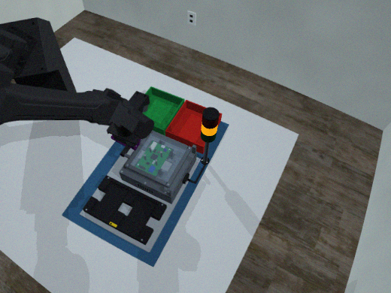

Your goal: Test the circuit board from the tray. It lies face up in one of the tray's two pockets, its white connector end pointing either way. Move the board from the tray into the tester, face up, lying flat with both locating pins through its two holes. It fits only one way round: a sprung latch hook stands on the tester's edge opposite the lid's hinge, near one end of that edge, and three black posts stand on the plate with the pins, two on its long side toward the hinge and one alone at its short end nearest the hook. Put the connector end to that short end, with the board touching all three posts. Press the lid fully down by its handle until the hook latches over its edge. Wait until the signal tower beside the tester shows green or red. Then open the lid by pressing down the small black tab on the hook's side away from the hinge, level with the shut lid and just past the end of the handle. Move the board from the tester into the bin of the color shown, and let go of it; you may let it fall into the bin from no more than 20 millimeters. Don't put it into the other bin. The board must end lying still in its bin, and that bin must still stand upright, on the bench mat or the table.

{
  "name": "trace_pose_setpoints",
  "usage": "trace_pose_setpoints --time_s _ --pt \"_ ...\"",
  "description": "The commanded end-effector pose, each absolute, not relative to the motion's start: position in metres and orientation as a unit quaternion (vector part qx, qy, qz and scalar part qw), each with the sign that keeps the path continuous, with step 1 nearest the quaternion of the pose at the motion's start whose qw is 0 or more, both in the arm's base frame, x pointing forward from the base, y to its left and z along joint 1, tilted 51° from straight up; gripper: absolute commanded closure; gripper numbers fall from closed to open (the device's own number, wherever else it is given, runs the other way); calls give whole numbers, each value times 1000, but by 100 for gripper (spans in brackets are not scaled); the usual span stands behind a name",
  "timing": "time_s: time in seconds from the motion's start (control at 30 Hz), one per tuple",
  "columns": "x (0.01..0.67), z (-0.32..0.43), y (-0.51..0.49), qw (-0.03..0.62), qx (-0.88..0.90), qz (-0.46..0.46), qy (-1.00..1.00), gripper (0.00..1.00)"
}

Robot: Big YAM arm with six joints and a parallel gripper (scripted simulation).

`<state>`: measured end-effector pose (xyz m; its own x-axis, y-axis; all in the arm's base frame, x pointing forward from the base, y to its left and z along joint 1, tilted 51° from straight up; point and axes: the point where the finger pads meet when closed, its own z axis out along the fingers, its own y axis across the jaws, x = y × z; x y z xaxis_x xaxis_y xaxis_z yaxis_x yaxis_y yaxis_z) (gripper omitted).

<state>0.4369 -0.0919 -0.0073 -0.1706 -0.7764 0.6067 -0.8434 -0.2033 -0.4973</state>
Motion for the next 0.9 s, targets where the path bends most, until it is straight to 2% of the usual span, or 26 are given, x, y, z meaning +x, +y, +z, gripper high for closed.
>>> trace_pose_setpoints --time_s 0.0,0.87 --pt "444 -19 -108 49 640 429 -636 52" --pt "444 -15 -108 49 638 430 -636 52"
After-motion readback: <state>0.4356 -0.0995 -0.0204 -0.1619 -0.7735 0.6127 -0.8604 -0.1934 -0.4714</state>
